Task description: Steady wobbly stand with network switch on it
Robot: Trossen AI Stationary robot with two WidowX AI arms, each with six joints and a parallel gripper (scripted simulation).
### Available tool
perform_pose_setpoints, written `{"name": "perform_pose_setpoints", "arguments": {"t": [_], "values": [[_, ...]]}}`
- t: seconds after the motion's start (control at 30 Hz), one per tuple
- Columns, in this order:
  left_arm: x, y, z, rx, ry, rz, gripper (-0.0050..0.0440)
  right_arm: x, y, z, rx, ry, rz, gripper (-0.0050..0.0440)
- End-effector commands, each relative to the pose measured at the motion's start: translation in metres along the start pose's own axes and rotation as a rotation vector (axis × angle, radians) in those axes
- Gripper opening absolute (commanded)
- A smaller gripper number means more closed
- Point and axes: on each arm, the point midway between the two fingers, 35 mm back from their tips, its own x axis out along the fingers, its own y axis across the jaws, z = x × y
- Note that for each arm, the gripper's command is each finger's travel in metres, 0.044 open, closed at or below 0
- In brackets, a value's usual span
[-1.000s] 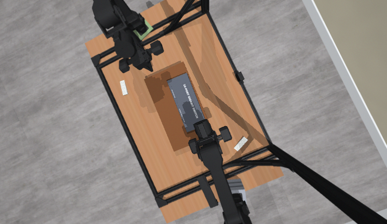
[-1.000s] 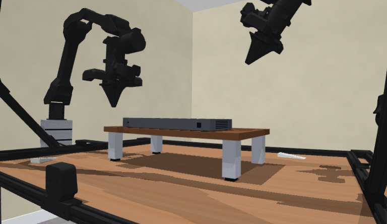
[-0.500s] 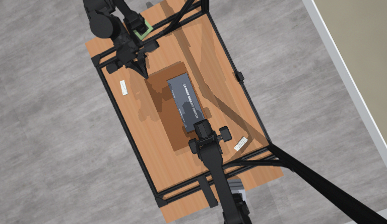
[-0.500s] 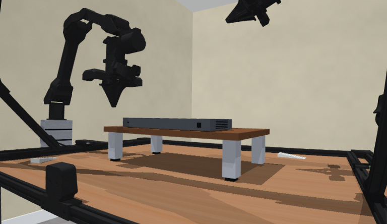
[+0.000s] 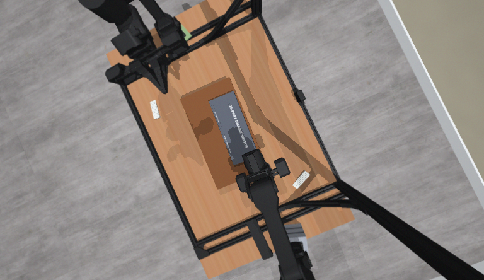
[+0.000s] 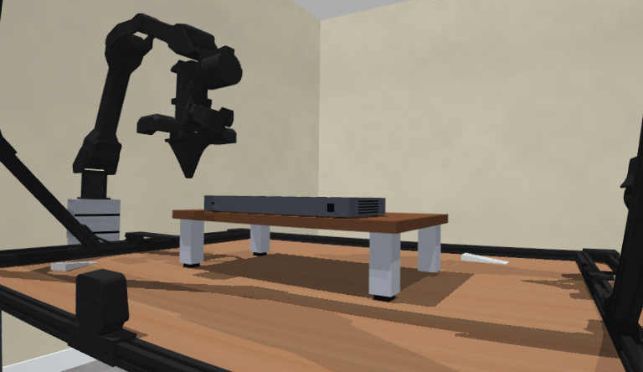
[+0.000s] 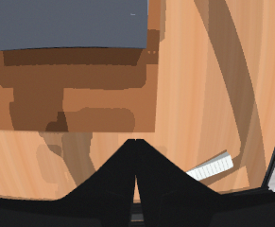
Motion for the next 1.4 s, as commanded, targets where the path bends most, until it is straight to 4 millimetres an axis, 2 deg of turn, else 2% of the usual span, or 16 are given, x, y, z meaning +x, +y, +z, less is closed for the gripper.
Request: {"name": "perform_pose_setpoints", "arguments": {"t": [0.0,0.2,0.23,0.4,0.57,0.77,0.8,0.97,1.13,1.33,1.37], "values": [[0.000,0.000,0.000,0.000,0.000,0.000,0.0000,-0.016,0.002,0.071,-0.006,-0.239,0.004,0.0000],[0.000,0.000,0.000,0.000,0.000,0.000,0.0000,-0.016,0.002,0.071,-0.006,-0.239,0.004,0.0000],[0.000,0.000,0.000,0.000,0.000,0.000,0.0000,-0.023,0.002,0.068,-0.003,-0.240,0.005,0.0000],[0.000,0.000,0.000,0.000,0.000,0.000,0.0000,-0.052,0.003,0.131,-0.007,-0.479,0.009,0.0000],[0.000,0.000,0.000,0.000,0.000,0.000,0.0000,-0.092,0.004,0.186,-0.010,-0.717,0.012,0.0000],[0.000,0.000,0.000,0.000,0.000,0.000,0.0000,-0.092,0.004,0.186,-0.010,-0.717,0.012,0.0000],[0.000,0.000,0.000,0.000,0.000,0.000,0.0000,-0.099,0.004,0.182,-0.008,-0.721,0.014,0.0000],[0.000,0.000,0.000,0.000,0.000,0.000,0.0000,-0.148,0.005,0.229,-0.012,-0.955,0.016,0.0000],[0.000,0.000,0.000,0.000,0.000,0.000,0.0000,-0.204,0.006,0.265,-0.015,-1.189,0.017,0.0000],[0.000,0.000,0.000,0.000,0.000,0.000,0.0000,-0.204,0.006,0.265,-0.015,-1.189,0.017,0.0000],[0.000,0.000,0.000,0.000,0.000,0.000,0.0000,-0.210,0.006,0.260,-0.014,-1.194,0.020,0.0000]]}}
